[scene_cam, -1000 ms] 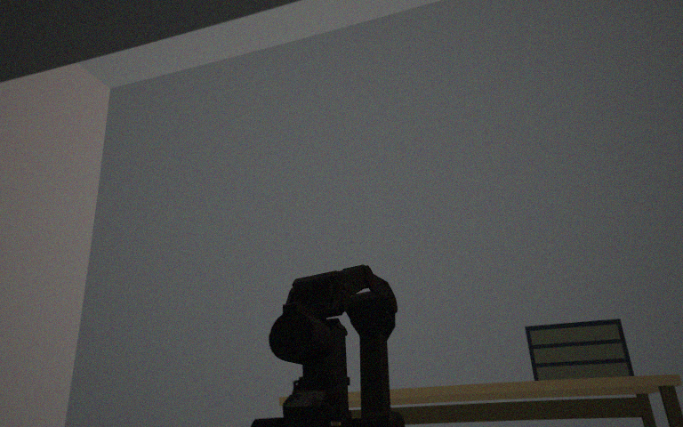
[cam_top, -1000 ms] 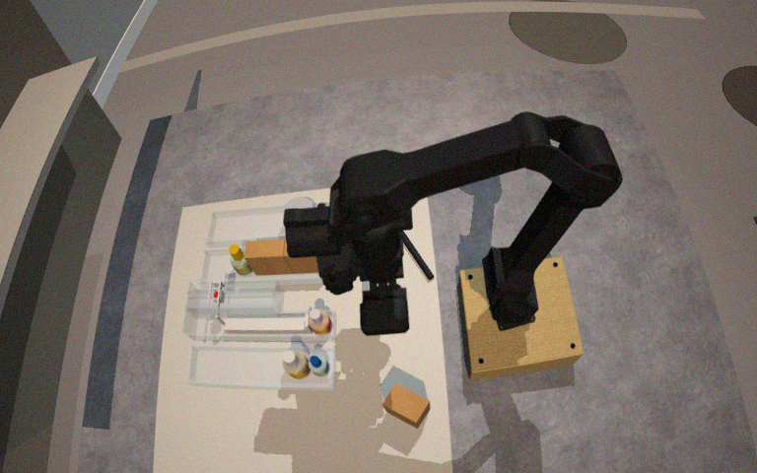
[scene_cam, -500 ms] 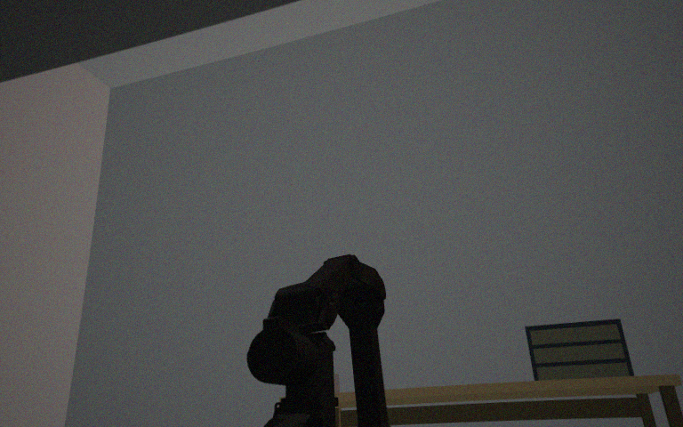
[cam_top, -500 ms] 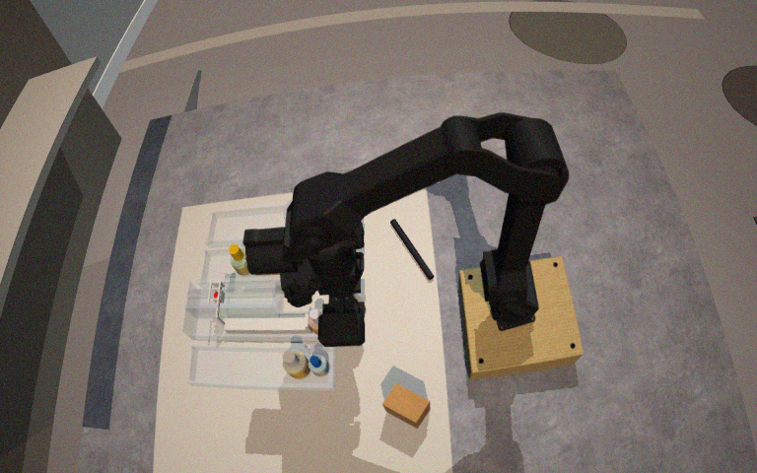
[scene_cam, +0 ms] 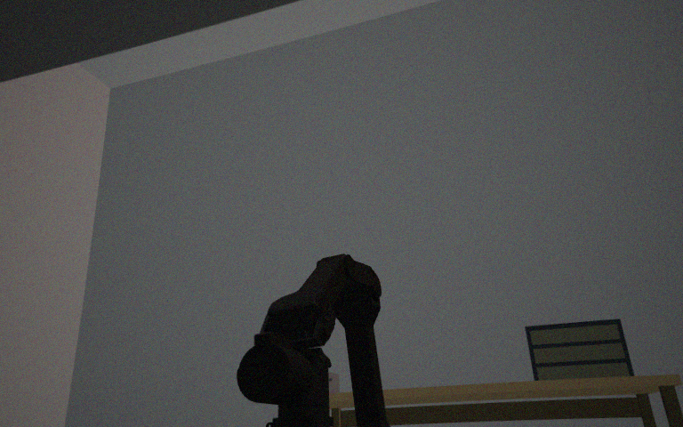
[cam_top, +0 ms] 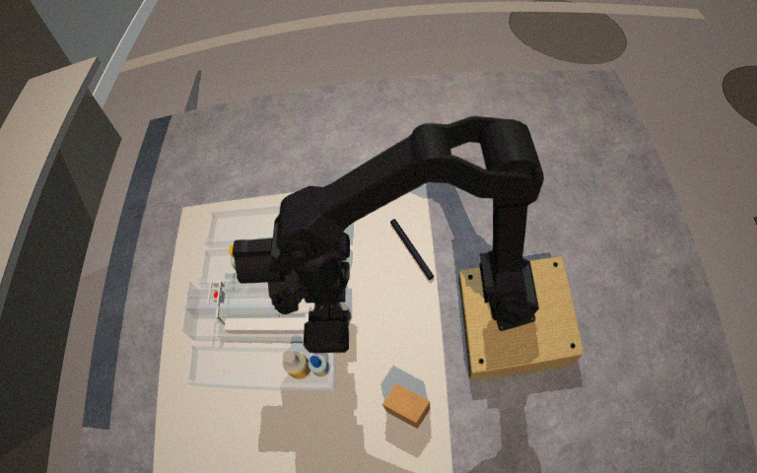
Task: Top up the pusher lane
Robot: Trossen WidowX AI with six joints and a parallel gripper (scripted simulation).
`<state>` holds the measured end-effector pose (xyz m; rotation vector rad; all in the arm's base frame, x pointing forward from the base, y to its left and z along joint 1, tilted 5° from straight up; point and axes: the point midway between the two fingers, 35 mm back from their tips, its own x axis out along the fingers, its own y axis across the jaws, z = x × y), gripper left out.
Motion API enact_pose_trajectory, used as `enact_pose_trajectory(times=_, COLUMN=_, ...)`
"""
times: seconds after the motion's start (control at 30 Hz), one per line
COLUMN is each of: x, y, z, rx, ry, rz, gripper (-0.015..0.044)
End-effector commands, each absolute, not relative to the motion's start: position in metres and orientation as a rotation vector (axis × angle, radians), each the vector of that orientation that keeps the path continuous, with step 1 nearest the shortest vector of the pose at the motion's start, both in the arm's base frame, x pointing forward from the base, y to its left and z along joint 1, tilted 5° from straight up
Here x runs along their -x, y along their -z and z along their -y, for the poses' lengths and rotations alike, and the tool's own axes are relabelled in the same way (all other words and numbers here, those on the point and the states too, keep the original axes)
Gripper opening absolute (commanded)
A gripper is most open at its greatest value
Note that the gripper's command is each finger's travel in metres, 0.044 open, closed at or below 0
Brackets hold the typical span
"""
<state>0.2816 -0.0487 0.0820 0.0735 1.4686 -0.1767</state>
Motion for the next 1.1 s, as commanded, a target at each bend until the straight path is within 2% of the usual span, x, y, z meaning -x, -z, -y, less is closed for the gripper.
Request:
enact_pose_trajectory(times=0.0, x=-0.280, y=-0.068, z=0.049, rx=-0.077, ry=0.179, rz=-1.487, gripper=0.0000)
enact_pose_trajectory(times=1.07, x=-0.292, y=-0.068, z=0.051, rx=-0.077, ry=0.179, rz=-1.486, gripper=0.0000)
